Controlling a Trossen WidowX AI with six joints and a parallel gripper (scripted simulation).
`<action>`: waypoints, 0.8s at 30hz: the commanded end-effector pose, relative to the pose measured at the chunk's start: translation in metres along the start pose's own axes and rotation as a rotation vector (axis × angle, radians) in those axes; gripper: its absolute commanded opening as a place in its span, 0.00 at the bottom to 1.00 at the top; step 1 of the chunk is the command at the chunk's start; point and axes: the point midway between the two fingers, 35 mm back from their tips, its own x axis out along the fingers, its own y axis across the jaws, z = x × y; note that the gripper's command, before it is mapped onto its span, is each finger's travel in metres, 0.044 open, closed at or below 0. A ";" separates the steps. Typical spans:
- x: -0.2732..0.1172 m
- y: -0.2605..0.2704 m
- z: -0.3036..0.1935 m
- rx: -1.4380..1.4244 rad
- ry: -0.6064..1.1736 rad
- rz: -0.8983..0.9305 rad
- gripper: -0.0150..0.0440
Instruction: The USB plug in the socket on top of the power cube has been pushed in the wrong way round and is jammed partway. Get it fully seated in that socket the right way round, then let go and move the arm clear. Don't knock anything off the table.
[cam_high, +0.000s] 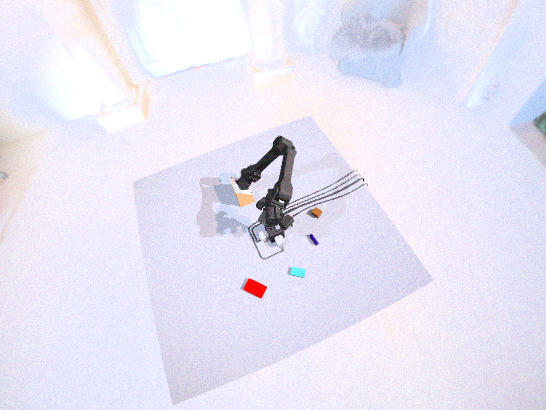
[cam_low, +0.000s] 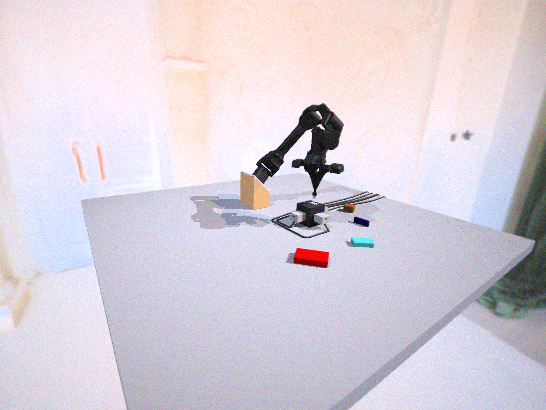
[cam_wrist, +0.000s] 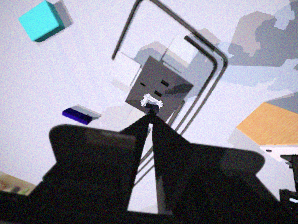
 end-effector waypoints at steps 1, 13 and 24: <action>0.000 0.000 0.000 0.088 -0.002 0.001 0.25; 0.000 0.000 0.000 0.311 -0.001 0.001 0.25; 0.000 0.000 0.000 0.306 0.000 0.001 0.25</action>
